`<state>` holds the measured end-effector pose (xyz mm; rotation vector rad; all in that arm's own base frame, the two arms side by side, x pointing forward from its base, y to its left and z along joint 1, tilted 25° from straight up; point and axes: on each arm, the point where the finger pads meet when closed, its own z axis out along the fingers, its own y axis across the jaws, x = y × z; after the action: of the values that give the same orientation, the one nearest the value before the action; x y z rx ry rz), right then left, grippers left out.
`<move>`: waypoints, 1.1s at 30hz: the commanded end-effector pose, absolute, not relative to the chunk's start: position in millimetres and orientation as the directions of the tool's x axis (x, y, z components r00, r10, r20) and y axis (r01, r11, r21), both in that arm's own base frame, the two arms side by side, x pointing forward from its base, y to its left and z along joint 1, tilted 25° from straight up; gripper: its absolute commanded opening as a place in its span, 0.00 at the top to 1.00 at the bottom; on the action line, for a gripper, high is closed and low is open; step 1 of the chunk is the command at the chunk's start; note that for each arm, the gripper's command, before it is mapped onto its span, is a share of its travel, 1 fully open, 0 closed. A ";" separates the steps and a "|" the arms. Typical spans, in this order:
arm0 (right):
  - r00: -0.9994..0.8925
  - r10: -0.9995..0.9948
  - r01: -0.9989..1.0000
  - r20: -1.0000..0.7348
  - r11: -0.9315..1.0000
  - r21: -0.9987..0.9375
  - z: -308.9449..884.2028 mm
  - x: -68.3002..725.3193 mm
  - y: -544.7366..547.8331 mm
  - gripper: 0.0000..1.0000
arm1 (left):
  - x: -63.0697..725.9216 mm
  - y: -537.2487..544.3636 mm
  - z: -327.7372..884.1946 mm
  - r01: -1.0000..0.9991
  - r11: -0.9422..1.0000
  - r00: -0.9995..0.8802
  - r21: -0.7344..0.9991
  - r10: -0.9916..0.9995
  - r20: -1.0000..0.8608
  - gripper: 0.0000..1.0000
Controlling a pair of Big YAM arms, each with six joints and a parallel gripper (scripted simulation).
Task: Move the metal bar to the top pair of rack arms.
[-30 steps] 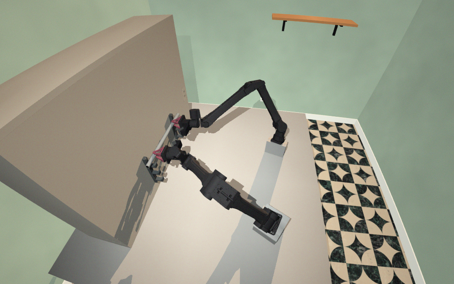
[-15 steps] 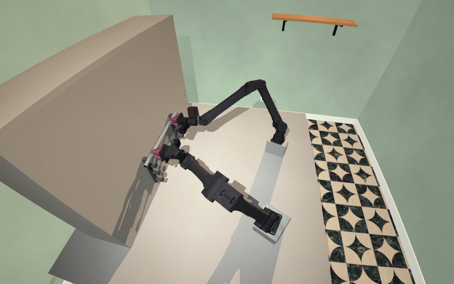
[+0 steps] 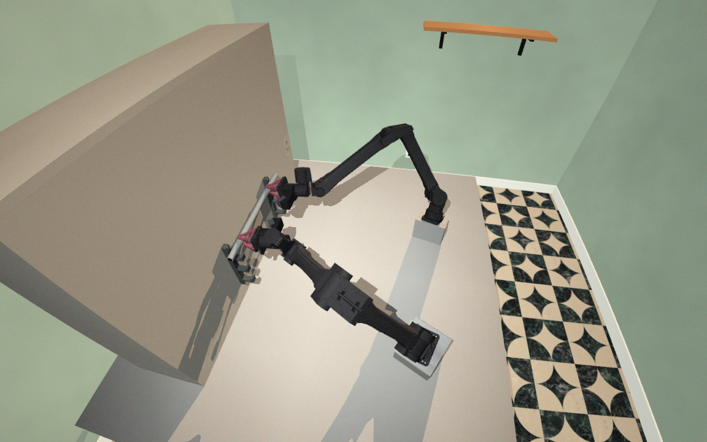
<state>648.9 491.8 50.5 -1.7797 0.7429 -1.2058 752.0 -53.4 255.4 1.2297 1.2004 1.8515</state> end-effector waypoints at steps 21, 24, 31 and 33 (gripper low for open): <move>0.366 -0.835 0.064 0.410 -0.417 -0.907 87.2 647.5 510.5 1.00 | 755.6 -84.5 289.9 -0.098 -0.405 -0.374 0.909 0.861 0.344 1.00; 0.366 -0.835 0.064 0.410 -0.417 -0.907 87.7 647.4 510.9 1.00 | 755.6 -85.0 291.3 -0.098 -0.405 -0.374 0.909 0.861 0.344 1.00; 0.366 -0.835 0.064 0.410 -0.417 -0.907 88.5 647.3 511.5 1.00 | 755.5 -85.8 293.8 -0.098 -0.405 -0.374 0.909 0.861 0.344 1.00; 0.366 -0.835 0.064 0.410 -0.417 -0.907 89.0 647.3 511.9 1.00 | 755.4 -86.3 295.3 -0.098 -0.405 -0.374 0.909 0.861 0.344 1.00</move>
<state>649.1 485.3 45.6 -1.7785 0.7399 -1.2049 753.1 -53.3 247.2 1.2232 1.2027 1.8519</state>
